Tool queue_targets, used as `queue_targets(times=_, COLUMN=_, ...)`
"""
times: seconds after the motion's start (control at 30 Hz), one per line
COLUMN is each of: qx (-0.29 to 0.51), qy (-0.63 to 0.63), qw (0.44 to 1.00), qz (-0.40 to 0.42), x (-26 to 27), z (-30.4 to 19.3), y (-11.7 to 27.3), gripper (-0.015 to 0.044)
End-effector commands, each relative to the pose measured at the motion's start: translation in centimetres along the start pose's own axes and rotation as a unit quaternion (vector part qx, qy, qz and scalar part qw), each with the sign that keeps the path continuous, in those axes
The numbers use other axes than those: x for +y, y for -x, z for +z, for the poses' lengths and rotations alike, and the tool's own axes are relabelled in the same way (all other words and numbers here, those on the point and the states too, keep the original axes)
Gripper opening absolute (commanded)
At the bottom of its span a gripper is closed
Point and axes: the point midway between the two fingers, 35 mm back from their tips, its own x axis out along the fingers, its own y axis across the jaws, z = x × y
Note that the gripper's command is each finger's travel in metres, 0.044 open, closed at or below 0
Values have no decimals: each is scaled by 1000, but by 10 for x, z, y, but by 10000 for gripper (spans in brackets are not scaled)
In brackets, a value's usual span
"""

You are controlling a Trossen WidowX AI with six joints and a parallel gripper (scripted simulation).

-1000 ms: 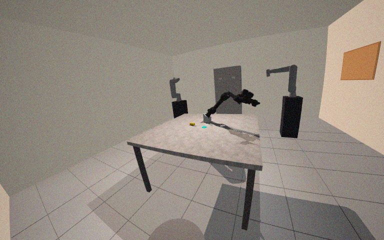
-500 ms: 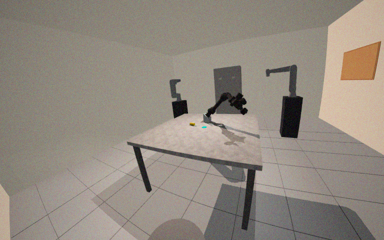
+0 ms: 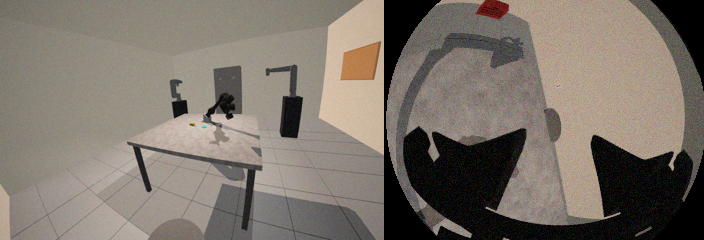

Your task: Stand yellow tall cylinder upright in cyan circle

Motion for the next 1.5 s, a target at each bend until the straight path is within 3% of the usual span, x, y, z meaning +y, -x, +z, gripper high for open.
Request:
queue_targets(times=0.0, qx=57, qy=34, qw=998, qz=12, x=-7, z=-47, y=-3, gripper=309)
queue_targets(times=0.67, qx=252, qy=131, qw=955, qz=86, x=-42, z=-223, y=35, gripper=309)
queue_targets(times=1.47, qx=386, qy=148, qw=877, qz=247, x=-43, z=-384, y=149, gripper=309)
